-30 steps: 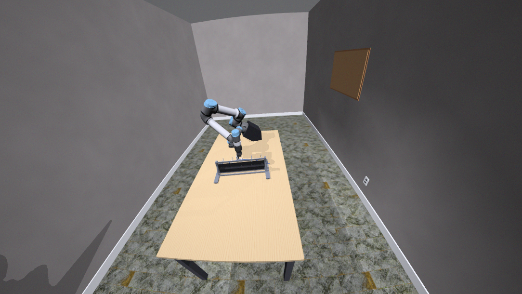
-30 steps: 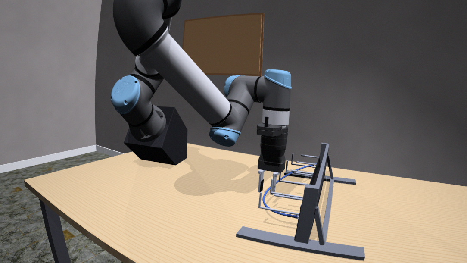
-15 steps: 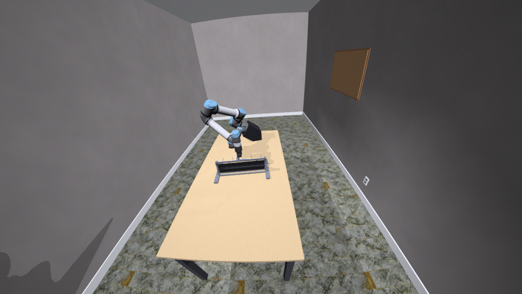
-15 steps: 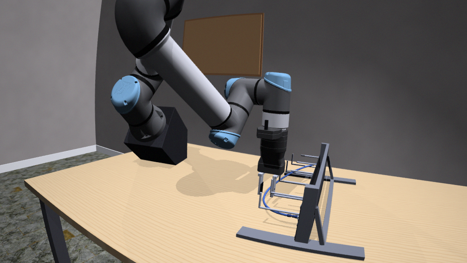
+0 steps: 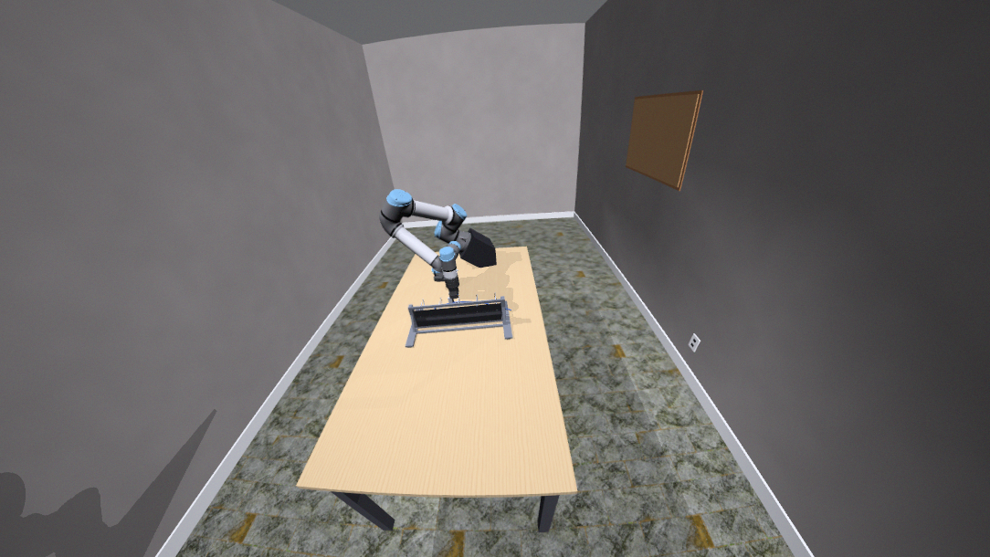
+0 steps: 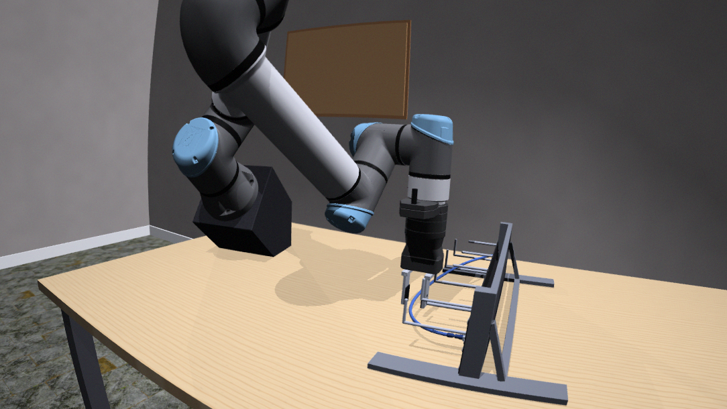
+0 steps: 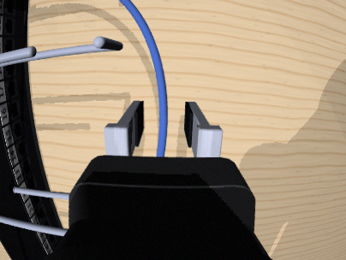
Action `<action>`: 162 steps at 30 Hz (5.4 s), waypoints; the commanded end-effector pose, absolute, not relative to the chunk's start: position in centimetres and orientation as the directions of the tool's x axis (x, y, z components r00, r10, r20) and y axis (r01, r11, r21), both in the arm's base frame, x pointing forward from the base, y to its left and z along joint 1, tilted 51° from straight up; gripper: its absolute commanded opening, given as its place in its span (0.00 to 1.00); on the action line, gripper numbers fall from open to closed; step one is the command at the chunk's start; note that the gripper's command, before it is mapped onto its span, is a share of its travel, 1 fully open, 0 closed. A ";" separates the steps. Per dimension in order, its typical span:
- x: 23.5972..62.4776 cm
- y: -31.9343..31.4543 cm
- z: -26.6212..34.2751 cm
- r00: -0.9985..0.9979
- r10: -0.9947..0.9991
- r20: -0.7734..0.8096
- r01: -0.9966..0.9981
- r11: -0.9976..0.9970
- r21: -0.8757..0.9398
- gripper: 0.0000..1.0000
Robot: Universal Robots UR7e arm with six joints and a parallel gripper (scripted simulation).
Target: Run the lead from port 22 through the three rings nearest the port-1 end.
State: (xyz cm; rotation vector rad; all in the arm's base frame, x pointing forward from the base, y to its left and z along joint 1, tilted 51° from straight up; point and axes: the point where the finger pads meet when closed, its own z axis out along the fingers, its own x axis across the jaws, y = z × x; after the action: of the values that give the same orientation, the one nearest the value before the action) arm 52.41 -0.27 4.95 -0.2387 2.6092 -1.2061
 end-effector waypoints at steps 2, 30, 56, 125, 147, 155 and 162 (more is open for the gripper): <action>52.4 -0.2 5.0 -0.953 -0.254 -0.163 -0.041 0.643 -0.765 0.67; 52.4 -0.2 5.0 -0.953 -0.254 -0.163 -0.041 0.643 -0.765 0.67; 52.4 -0.2 5.0 -0.953 -0.254 -0.163 -0.041 0.643 -0.765 0.00; 51.8 1.2 6.3 -0.953 -0.254 -0.163 -0.041 0.643 -0.765 0.00; 50.3 5.0 9.5 -0.953 -0.254 -0.163 -0.041 0.643 -0.765 0.00; 49.9 5.9 10.3 -0.953 -0.254 -0.163 -0.041 0.643 -0.765 0.00; 49.7 6.4 10.7 -0.953 -0.254 -0.163 -0.041 0.643 -0.765 0.00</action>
State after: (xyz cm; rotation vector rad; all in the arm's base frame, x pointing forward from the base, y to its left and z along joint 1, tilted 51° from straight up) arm 49.93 5.94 10.72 -0.2320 2.6027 -1.2106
